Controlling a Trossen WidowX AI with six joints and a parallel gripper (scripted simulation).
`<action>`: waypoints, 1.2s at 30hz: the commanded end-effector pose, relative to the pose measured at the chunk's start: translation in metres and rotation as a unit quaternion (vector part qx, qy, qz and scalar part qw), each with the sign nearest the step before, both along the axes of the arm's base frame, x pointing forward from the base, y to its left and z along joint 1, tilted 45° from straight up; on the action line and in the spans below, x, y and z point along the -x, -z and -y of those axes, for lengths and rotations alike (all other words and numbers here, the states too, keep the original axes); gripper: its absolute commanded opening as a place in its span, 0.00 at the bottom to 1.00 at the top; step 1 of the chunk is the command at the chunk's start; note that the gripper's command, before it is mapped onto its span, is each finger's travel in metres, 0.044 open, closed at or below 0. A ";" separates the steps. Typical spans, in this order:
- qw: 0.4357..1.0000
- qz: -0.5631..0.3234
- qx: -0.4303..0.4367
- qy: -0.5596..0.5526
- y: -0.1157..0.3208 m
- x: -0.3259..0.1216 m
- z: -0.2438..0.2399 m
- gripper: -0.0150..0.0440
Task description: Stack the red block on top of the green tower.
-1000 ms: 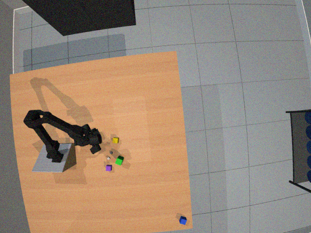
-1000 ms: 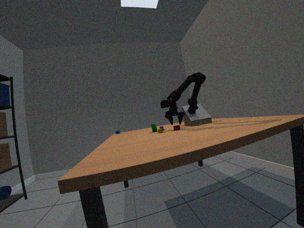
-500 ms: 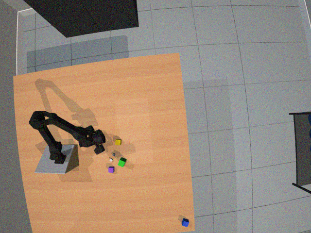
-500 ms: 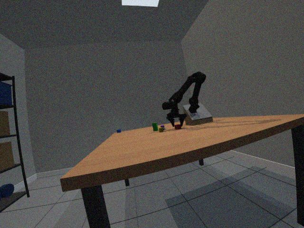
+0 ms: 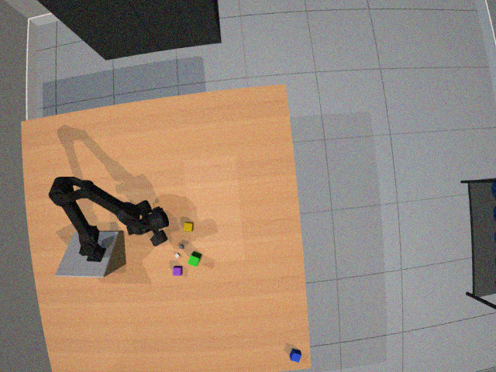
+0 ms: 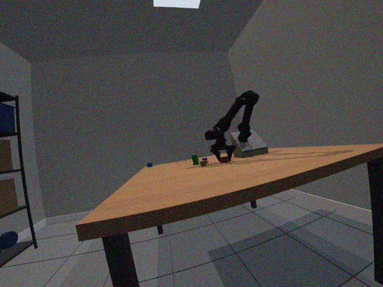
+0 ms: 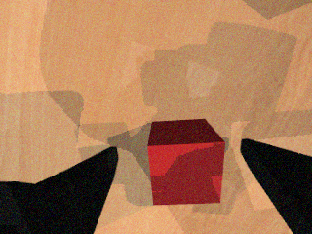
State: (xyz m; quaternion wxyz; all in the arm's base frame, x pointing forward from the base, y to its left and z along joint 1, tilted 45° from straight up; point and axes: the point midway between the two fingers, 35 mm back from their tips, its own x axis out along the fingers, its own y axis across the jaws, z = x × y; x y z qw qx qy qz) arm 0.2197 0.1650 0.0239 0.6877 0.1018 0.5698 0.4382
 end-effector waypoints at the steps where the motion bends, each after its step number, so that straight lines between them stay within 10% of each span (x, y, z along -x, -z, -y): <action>1: 1.000 -0.001 0.003 0.002 0.001 0.000 0.000 1.00; 7: 1.000 -0.001 0.003 0.002 0.001 0.000 0.001 1.00; 18: 1.000 -0.001 0.003 0.002 0.001 0.000 0.001 0.51; 29: 1.000 -0.001 0.003 0.002 -0.004 -0.001 0.006 0.25; 36: 1.000 -0.001 0.004 0.002 -0.024 -0.002 0.026 0.25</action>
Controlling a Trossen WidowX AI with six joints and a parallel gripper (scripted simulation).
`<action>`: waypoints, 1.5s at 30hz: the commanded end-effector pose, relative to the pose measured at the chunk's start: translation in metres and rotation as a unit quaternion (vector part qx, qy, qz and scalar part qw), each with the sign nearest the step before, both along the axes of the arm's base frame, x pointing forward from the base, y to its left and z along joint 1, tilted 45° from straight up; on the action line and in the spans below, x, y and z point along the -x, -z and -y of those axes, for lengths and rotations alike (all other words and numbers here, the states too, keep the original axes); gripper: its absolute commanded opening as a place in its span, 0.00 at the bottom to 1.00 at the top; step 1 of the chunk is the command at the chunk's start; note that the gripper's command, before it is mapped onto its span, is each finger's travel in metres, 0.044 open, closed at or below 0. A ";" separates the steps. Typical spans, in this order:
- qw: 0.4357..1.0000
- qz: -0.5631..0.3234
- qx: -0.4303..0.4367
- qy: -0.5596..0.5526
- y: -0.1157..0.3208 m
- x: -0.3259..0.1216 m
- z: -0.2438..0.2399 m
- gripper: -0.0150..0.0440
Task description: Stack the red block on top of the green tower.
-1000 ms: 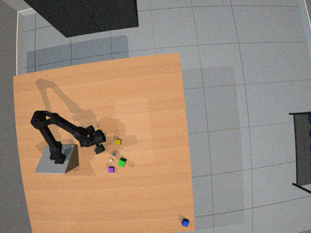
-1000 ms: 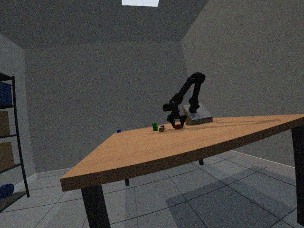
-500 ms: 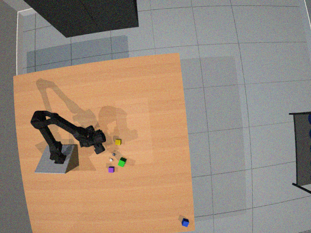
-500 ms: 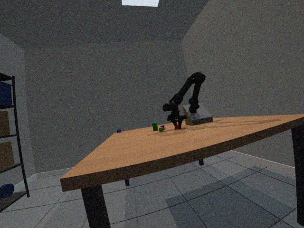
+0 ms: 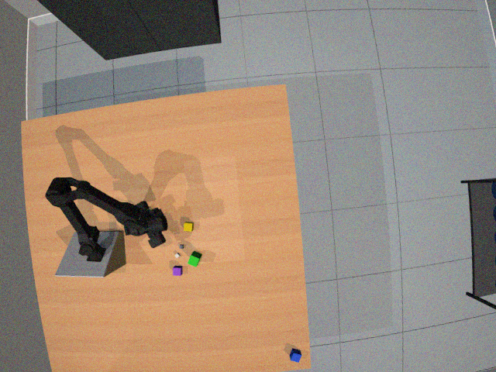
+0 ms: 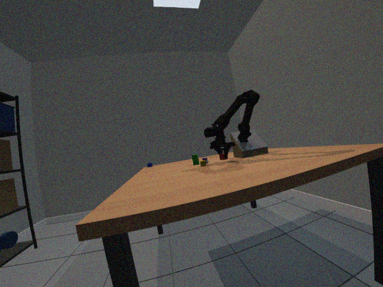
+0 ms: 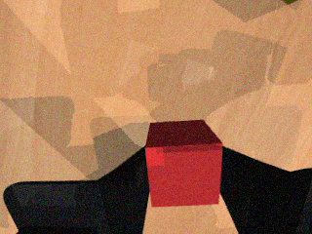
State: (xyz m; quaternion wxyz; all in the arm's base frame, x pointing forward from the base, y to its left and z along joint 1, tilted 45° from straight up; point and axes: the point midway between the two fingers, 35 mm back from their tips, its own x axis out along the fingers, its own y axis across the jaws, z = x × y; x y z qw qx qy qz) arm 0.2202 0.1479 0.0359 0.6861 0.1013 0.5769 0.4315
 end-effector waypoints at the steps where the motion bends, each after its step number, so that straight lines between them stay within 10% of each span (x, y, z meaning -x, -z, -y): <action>1: 1.000 0.005 -0.003 -0.001 -0.015 -0.002 0.012 0.25; 45: 1.000 0.007 0.002 -0.001 -0.058 -0.067 0.091 0.25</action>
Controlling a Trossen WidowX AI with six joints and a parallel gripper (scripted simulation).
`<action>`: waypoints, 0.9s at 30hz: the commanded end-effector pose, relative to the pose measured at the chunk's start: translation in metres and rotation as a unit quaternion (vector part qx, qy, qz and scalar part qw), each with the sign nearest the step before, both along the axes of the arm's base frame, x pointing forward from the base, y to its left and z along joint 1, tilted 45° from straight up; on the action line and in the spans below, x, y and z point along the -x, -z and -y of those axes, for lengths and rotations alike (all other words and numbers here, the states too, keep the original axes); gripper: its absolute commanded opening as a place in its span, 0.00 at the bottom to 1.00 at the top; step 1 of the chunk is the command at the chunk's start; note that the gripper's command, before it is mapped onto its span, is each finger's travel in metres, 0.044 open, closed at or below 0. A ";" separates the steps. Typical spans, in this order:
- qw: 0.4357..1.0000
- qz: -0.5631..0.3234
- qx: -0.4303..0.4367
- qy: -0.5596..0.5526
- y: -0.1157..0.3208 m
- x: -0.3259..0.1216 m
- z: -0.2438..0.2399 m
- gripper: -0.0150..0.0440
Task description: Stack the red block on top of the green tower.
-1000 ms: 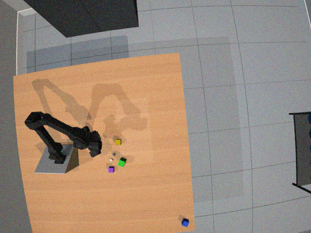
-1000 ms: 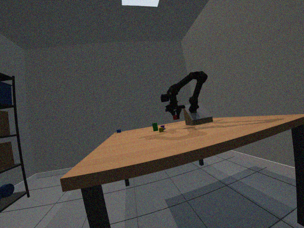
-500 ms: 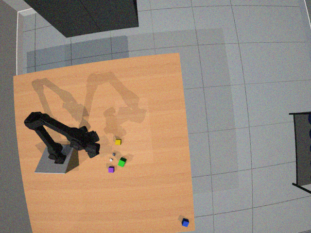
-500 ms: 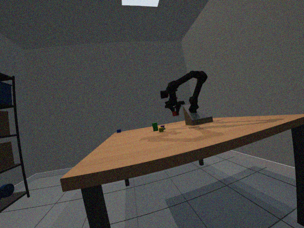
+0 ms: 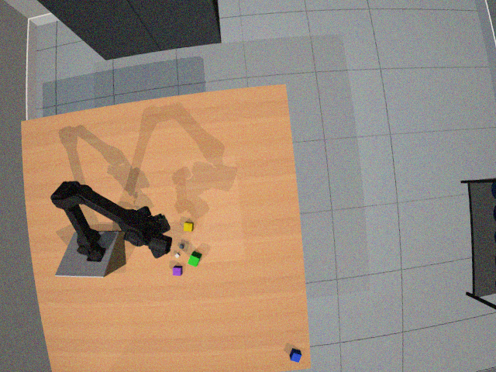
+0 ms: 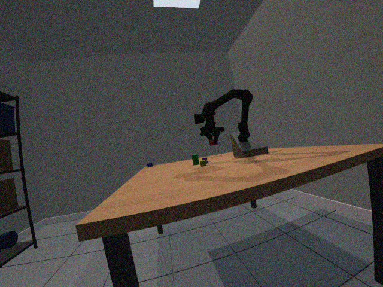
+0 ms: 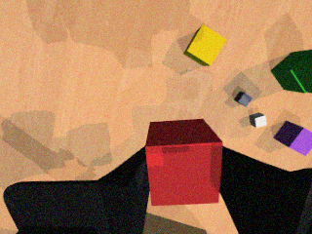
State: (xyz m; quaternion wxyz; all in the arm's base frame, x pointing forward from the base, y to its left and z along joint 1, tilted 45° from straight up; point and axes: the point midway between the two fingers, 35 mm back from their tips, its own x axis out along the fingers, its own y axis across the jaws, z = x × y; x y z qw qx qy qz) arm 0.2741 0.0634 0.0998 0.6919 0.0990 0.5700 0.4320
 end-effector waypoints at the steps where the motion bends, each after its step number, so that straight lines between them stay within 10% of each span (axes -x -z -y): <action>1: 1.000 -0.002 0.003 -0.002 0.007 -0.017 0.008 0.25; 27: 1.000 -0.001 0.006 0.003 0.068 -0.102 0.064 0.25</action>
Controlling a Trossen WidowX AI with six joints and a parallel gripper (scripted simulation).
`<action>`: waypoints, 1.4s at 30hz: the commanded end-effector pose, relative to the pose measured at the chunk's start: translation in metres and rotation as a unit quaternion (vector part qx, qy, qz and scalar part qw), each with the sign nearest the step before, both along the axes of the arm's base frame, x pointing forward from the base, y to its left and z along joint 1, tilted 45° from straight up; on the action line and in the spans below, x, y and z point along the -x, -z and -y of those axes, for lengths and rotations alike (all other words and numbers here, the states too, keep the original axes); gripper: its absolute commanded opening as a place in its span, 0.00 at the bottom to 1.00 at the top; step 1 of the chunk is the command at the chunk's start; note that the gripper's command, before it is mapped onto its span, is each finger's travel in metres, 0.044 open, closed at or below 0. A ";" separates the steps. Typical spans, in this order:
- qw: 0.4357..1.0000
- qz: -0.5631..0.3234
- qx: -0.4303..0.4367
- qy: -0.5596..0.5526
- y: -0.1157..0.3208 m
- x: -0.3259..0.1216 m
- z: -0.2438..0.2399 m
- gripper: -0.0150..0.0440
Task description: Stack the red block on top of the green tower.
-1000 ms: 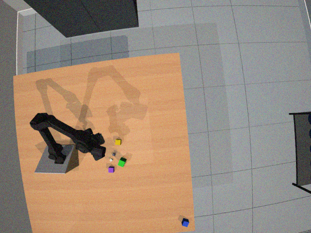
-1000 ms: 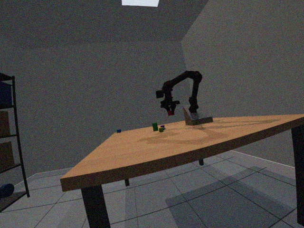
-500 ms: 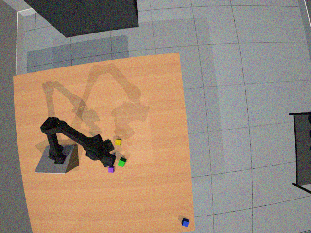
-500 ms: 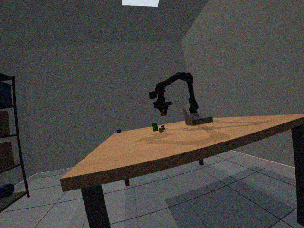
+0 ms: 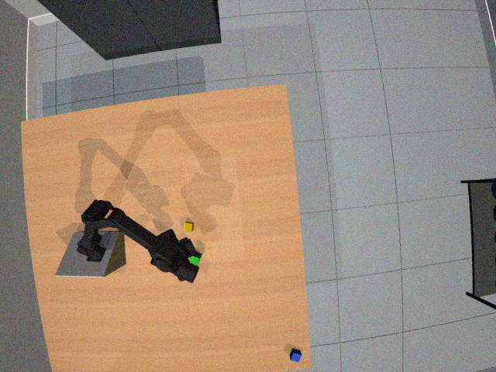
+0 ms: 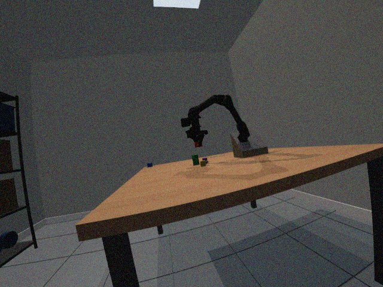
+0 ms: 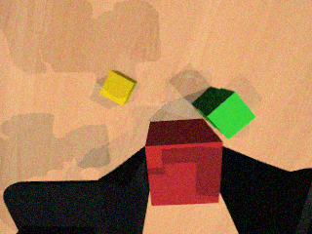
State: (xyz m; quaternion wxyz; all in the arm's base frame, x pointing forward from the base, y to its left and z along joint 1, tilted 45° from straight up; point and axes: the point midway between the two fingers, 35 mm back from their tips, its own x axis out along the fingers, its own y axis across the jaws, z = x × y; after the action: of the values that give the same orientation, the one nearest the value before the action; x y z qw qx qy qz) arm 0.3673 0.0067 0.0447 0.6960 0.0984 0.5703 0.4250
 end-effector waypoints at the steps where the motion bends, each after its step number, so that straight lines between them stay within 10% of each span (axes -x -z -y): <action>1: 1.000 -0.002 0.001 -0.004 0.016 -0.011 0.010 0.25; 42: 1.000 0.001 -0.002 -0.009 0.079 -0.032 0.003 0.25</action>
State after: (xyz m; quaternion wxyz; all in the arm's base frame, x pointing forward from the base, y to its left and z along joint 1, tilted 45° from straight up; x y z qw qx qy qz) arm 0.3997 0.0024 -0.0330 0.6927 0.0909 0.5703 0.4320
